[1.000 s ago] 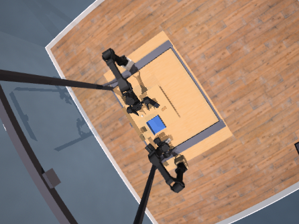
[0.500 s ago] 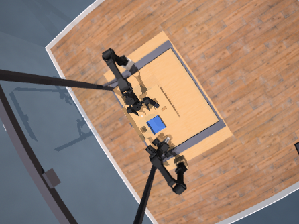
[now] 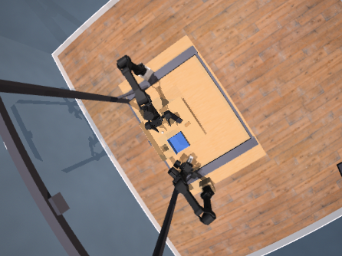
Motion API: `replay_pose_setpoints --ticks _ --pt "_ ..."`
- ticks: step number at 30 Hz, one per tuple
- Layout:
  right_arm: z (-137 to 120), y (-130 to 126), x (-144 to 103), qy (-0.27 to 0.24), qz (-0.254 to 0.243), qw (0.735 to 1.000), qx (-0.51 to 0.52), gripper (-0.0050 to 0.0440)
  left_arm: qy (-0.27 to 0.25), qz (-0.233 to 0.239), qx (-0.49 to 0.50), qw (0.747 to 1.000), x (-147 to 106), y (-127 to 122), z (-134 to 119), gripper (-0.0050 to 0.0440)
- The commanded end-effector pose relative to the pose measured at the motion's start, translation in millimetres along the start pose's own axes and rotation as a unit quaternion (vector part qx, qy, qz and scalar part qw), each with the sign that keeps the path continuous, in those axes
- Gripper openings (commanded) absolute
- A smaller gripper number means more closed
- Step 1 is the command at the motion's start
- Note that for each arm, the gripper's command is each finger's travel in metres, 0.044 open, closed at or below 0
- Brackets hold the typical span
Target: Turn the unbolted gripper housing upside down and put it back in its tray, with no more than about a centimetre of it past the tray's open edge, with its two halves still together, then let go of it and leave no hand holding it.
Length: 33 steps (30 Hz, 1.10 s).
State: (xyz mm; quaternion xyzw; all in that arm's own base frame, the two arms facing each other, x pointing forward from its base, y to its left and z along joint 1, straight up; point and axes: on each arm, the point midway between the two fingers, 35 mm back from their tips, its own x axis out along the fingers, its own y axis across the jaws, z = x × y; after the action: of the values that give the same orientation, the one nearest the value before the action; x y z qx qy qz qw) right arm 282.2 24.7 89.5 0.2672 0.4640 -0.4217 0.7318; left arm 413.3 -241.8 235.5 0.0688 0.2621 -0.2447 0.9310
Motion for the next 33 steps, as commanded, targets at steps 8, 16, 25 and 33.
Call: replay_pose_setpoints --ticks 8,16,25,33 --pt "1.6 0.0 -4.0 -0.001 0.047 0.996 -0.079 0.0118 -0.017 0.002 -0.001 1.000 -7.9 0.4 12.5 0.0440" --pt "1.7 0.1 -4.1 -0.002 0.069 0.990 -0.126 0.0118 -0.017 0.002 -0.001 1.000 -7.9 0.4 12.5 0.0440" --pt "1.7 0.2 -4.1 -0.002 0.101 0.975 -0.196 0.0118 -0.017 0.002 -0.001 1.000 -7.9 0.4 12.5 0.0440" --pt "1.7 0.2 -4.2 -0.003 0.122 0.963 -0.242 0.0118 -0.017 0.002 -0.001 1.000 -7.9 0.4 12.5 0.0440"
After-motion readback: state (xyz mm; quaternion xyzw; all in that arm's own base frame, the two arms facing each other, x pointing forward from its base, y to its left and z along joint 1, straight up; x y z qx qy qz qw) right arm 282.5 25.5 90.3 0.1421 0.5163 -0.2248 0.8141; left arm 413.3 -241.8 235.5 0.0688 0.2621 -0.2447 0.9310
